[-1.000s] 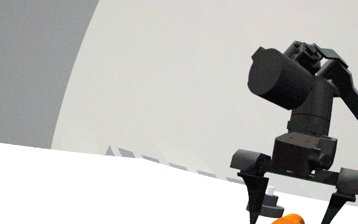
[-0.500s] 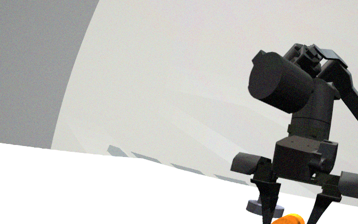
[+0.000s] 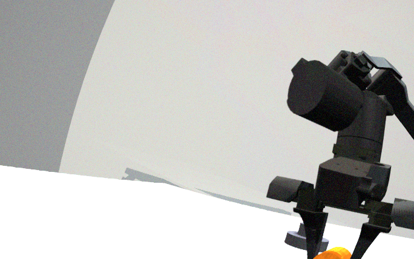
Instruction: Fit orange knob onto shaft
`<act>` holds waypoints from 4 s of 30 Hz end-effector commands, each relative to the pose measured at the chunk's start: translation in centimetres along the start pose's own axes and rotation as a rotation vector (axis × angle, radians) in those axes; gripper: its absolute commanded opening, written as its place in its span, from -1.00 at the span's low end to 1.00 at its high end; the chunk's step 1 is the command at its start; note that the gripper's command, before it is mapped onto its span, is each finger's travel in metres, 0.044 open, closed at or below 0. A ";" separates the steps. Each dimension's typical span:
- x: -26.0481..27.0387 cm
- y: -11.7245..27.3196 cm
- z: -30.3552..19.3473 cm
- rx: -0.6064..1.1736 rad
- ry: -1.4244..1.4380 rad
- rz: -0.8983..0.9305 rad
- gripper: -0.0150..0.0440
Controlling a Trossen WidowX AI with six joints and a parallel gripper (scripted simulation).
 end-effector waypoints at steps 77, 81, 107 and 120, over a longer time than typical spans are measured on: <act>3.4 -2.7 -12.6 -1.076 0.008 -0.278 0.11; 3.5 -3.2 -13.1 -1.131 0.008 -0.292 0.11; 3.5 -3.8 -13.7 -1.194 0.009 -0.312 0.39; 3.5 -3.8 -13.7 -1.194 0.009 -0.312 0.39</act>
Point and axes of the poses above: the point midway between the two fingers, 35 mm back from their tips, its own y axis back along the fingers, its own x axis across the jaws, z = x × y, the point moved 7 cm from there along y, back along the fingers, and after that the axes turned 15 degrees about y, right-handed, at the moved point
